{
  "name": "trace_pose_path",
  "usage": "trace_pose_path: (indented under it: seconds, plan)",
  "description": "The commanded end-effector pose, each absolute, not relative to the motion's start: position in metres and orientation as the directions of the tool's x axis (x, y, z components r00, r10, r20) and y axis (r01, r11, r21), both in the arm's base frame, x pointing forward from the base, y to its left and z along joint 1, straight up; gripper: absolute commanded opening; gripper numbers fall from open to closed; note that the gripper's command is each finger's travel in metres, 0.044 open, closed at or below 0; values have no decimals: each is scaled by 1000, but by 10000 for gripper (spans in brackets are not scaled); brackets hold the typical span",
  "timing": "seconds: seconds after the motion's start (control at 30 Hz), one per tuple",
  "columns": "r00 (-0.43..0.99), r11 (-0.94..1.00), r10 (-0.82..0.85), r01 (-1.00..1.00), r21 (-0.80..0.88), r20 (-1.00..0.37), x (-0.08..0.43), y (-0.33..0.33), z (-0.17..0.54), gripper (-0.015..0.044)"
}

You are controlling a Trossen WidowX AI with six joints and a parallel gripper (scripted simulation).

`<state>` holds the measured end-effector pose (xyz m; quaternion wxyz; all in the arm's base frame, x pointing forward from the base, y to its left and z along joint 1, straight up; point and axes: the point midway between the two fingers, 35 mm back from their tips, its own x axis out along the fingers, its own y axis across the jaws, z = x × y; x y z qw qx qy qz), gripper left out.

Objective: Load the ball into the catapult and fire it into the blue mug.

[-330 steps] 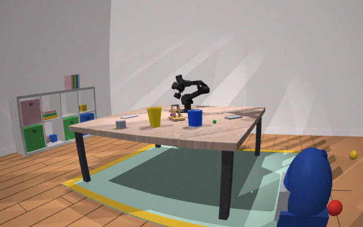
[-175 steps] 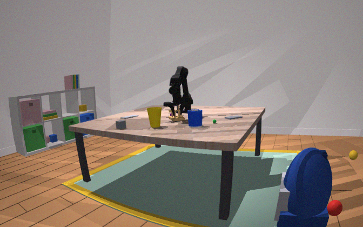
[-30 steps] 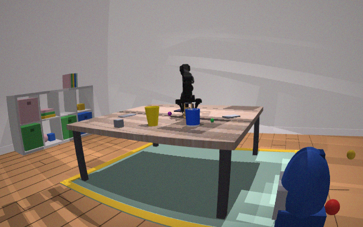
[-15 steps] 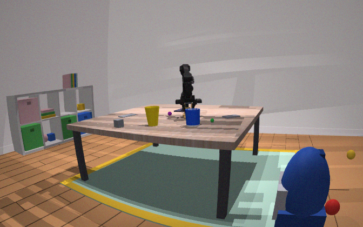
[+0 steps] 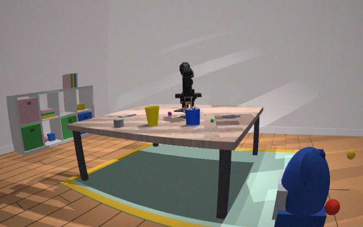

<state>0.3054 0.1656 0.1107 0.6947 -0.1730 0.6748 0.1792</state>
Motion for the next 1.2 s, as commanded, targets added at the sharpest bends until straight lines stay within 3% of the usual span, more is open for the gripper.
trace_pose_path:
  seconds: [0.0, 1.17]
  plan:
    - [29, 877, 17, -480, 1, -999, 306, 165, 115, 0]
    - [24, 877, 15, -481, 1, -1000, 307, 166, 71, 0]
